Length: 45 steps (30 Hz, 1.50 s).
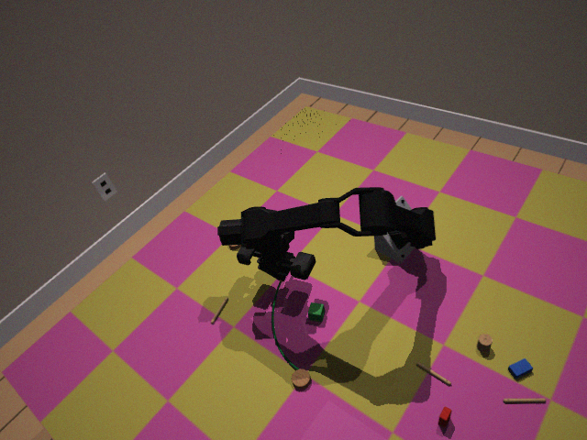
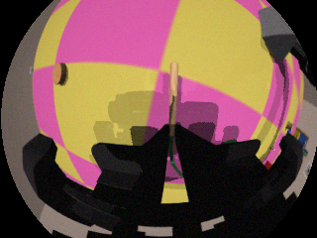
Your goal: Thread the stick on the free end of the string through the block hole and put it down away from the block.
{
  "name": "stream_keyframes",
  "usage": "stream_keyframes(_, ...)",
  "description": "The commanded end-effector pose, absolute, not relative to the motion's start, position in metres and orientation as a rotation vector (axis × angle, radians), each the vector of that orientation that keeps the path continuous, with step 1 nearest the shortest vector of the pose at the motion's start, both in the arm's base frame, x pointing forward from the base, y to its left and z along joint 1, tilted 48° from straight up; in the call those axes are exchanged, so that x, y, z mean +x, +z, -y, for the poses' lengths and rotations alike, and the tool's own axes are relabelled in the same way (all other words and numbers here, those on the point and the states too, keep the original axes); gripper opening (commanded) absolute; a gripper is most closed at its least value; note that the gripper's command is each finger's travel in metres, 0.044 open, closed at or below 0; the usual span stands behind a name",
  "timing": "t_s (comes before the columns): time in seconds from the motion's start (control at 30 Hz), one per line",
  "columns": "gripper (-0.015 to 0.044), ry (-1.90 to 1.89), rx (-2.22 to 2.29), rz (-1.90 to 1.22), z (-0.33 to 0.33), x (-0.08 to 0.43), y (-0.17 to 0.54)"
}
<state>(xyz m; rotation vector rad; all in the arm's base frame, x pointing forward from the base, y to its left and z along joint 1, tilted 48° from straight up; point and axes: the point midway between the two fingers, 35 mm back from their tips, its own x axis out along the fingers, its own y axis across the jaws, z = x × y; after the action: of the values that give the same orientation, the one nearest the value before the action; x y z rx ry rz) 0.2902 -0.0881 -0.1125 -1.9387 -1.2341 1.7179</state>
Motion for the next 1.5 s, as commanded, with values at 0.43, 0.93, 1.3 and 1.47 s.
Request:
stream_keyframes(0.43,0.0,1.722,-1.943,1.235,0.107,0.292,-0.097)
stream_keyframes(0.93,0.0,1.718,-1.94,1.233,0.112,0.292,-0.09)
stream_keyframes(1.3,0.0,1.65,-2.05,1.454,0.111,0.296,-0.089)
stream_keyframes(1.47,0.0,1.57,-2.141,1.66,0.111,0.3,-0.088)
